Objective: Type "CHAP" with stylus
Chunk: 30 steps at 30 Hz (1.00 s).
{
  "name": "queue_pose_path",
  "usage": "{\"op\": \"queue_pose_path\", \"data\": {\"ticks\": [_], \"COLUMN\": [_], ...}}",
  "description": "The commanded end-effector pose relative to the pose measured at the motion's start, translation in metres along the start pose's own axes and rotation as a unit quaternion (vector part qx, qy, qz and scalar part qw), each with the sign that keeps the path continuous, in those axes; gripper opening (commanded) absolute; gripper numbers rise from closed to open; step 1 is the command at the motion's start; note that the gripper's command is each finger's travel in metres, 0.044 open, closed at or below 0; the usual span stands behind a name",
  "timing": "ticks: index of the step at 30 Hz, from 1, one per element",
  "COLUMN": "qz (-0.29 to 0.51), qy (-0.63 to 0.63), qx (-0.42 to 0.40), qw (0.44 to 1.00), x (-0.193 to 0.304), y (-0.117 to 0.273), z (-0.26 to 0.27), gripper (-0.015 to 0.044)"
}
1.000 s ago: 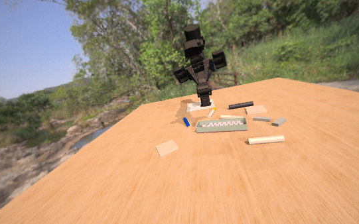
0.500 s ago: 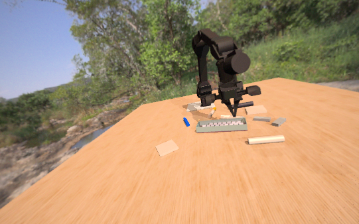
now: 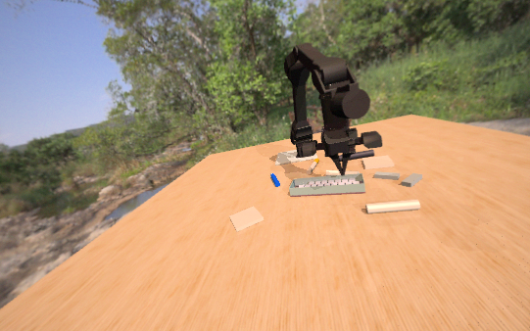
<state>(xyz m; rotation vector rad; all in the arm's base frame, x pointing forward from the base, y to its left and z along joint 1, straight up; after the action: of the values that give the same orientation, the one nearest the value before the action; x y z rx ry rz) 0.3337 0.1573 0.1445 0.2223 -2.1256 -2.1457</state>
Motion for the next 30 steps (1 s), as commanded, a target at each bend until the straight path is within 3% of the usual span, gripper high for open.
{"op": "queue_pose_path", "data": {"ticks": [1,13,19,30], "qz": [0.0,0.0,0.0,0.0], "qy": [-0.008,-0.008,-0.008,-0.008], "qx": [0.003,0.003,0.005,0.005], "qw": [1.0,1.0,1.0,1.0], "x": [0.008,0.009,0.02,0.021], "y": [0.001,0.001,0.001,0.001], "z": [-0.044,-0.049,-0.108,-0.106], "gripper": [0.0,0.0,0.0,0.0]}}
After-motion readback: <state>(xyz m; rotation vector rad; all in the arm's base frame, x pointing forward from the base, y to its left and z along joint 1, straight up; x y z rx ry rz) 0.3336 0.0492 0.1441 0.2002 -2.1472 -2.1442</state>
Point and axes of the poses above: the point midway between the two fingers, 35 mm back from their tips, its own y axis back along the fingers, its own z axis across the jaws, x = y × z, the point moved 7 cm from there along y, back along the fingers, and after that the axes turned 10 degrees about y, right-handed, at the moved point
